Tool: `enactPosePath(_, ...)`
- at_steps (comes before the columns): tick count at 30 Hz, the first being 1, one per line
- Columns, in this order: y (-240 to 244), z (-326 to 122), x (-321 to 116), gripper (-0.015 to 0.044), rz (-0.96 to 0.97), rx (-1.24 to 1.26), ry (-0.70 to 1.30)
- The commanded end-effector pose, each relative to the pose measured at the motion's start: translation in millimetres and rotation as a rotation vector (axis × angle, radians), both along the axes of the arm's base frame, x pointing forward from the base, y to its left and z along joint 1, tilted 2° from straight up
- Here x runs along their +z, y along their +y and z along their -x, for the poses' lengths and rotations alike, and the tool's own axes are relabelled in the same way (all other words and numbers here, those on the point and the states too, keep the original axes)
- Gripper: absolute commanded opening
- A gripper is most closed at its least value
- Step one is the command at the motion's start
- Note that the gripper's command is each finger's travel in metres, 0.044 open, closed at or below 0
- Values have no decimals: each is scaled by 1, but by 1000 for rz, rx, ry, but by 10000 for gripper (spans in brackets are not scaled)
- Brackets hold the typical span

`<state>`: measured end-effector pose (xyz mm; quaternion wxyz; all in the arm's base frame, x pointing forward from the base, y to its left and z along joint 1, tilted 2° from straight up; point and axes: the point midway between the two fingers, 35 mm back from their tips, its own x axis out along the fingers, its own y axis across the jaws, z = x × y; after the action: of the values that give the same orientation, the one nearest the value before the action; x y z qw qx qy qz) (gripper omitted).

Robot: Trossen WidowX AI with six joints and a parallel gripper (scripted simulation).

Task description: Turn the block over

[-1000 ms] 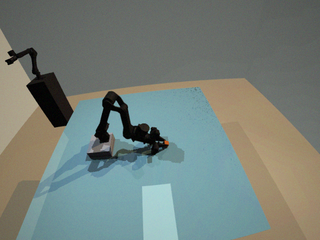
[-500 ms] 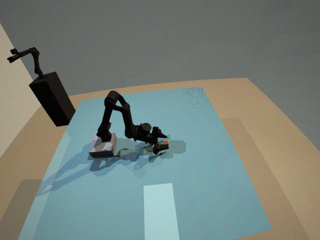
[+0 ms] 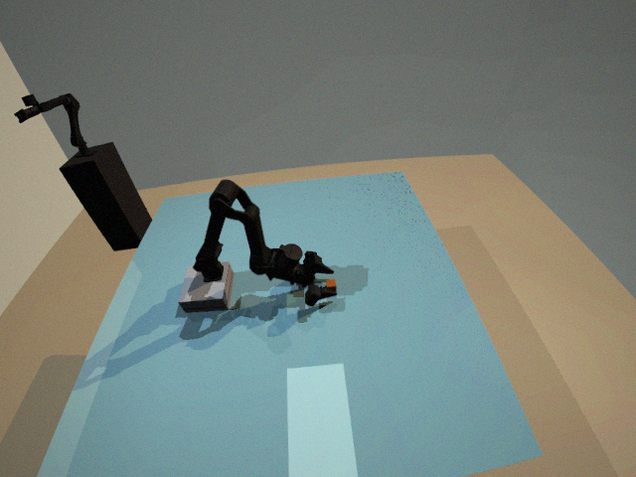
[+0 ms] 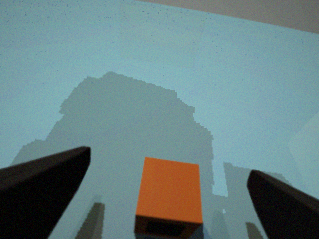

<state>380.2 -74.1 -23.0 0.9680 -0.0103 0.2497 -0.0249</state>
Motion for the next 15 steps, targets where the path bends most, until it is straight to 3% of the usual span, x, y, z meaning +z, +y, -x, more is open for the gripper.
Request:
enactPosePath(1, 0, 0, 1, 440, -6, 0, -3)
enactPosePath(12, 0, -1, 0, 440, -7, 0, 3)
enactPosePath(15, -2, -8, 3, 440, -14, -6, 91)
